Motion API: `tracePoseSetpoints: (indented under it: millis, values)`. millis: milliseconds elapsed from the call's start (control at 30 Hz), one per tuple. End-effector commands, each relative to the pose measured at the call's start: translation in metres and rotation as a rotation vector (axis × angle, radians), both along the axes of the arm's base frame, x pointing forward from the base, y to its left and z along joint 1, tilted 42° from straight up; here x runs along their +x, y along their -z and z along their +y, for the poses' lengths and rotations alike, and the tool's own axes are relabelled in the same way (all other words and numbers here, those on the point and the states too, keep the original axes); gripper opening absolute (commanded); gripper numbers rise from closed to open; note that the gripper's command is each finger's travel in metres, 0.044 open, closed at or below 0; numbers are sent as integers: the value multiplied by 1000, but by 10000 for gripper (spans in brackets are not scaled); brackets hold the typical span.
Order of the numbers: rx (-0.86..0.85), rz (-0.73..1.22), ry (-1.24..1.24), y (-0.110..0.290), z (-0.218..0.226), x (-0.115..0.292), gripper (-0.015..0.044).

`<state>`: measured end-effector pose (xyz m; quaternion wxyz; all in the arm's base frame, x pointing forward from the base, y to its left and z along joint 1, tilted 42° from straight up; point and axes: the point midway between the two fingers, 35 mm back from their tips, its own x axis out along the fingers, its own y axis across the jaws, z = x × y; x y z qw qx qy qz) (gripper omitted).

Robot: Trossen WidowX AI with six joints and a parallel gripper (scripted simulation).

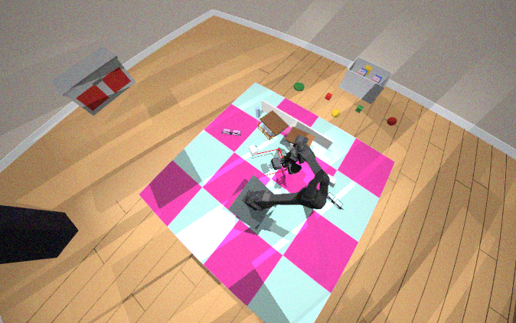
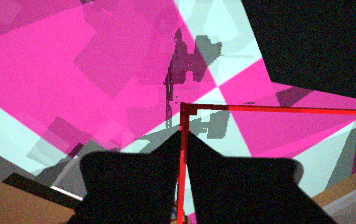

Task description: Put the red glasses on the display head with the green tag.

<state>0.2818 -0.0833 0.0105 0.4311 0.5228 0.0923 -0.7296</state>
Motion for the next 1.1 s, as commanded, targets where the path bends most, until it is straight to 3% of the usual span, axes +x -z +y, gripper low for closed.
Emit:
tracePoseSetpoints:
  millis: [0,1067]
  values:
    - [66,-72,120,-13,-12,-6,0]
    - [429,-624,872,-106,-79,-66,0]
